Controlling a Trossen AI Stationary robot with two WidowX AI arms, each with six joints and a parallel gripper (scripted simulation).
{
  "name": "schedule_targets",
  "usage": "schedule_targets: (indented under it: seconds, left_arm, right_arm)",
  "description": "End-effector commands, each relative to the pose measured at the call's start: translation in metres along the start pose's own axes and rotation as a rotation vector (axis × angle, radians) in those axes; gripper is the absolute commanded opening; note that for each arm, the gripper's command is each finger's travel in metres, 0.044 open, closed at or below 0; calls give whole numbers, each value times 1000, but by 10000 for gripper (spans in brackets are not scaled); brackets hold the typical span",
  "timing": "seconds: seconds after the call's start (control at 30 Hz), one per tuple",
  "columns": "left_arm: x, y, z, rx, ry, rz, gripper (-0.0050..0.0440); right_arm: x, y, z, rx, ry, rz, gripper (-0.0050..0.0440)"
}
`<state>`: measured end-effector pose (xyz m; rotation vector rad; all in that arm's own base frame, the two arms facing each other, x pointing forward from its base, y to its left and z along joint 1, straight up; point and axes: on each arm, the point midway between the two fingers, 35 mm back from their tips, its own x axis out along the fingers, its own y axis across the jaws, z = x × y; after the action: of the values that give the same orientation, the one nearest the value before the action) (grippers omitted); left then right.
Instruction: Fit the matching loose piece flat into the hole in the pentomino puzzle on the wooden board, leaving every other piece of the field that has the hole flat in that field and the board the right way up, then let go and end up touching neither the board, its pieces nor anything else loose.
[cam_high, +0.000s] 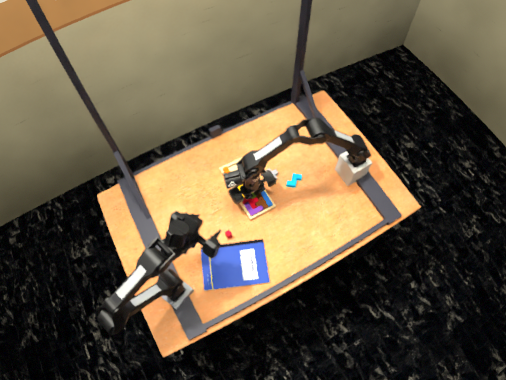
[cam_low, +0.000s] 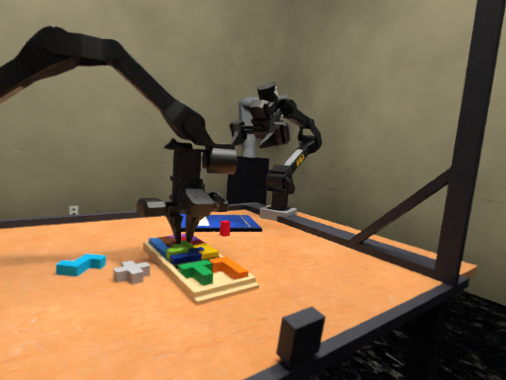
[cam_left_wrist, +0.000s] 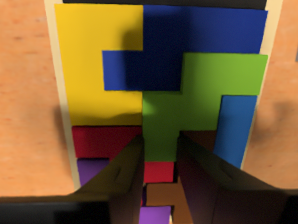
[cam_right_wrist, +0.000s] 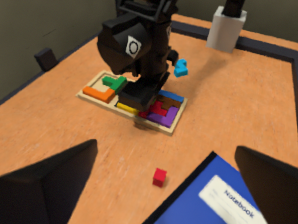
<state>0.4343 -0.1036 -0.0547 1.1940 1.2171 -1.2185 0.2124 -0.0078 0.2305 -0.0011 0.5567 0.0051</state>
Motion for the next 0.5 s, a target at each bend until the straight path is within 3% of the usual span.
schedule_targets:
  seconds: [0.0, 0.3, 0.33, 0.47]
  left_arm:
    - [-2, 2, 1, -1, -1, 3, -50]
    - [-10, 4, 1, 0, -5, 21, -50]
    - [-10, 4, 1, 0, -5, 21, 24]
    - [-10, 4, 1, 0, -5, 21, 120]
  right_arm:
    - [-2, 0, 3, -1, -10, -1, 440]
    - [-2, 0, 3, -1, -10, -1, 440]
    - [-2, 0, 3, -1, -10, -1, 440]
    - [-2, 0, 3, -1, -10, -1, 440]
